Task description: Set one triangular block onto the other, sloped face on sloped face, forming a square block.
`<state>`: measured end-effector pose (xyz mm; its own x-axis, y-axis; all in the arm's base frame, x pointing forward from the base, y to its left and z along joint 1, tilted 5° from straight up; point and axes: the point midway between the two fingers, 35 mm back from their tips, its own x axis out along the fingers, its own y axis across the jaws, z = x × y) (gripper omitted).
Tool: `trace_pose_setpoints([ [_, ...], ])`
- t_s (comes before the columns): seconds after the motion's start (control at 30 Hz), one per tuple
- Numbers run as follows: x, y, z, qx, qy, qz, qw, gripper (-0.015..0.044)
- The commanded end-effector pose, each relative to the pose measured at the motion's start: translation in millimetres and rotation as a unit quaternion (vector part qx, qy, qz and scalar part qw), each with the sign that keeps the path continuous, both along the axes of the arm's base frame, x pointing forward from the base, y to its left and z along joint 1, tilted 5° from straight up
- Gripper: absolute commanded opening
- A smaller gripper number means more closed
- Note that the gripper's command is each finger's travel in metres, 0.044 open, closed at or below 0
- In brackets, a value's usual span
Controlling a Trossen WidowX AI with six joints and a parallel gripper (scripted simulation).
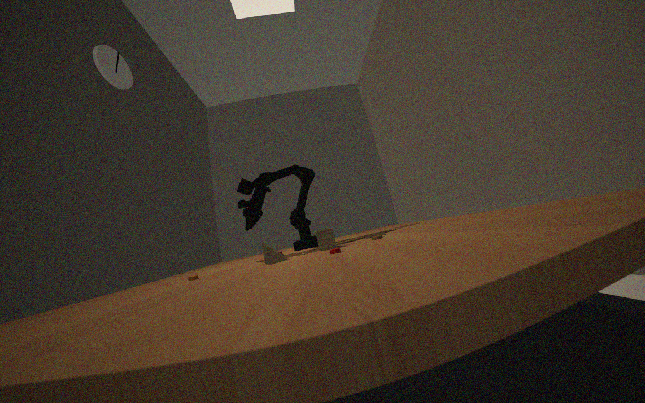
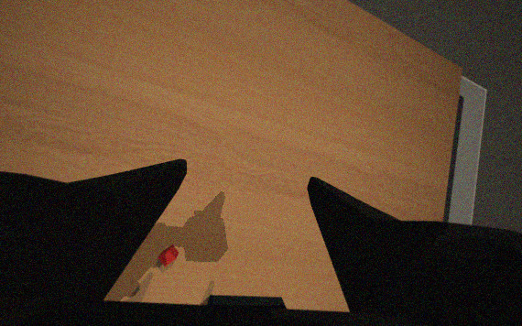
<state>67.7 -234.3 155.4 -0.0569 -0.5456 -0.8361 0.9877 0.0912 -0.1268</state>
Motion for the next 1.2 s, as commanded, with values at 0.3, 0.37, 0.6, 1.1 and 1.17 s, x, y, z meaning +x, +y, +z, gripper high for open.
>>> trace_pose_setpoints([
  [0.3, 145, 45, -5, 0.098, 0.246, 0.646, 0.716, 0.0440],
  [0.37, 160, 55, -6, 0.098, 0.265, 0.702, 0.654, 0.0440],
  [0.6, 203, 103, -14, 0.094, 0.320, 0.848, 0.412, 0.0440],
  [1.1, 265, 228, -36, 0.034, 0.283, 0.923, -0.259, 0.0440],
  [1.17, 269, 245, -40, 0.025, 0.266, 0.905, -0.331, 0.0440],
])
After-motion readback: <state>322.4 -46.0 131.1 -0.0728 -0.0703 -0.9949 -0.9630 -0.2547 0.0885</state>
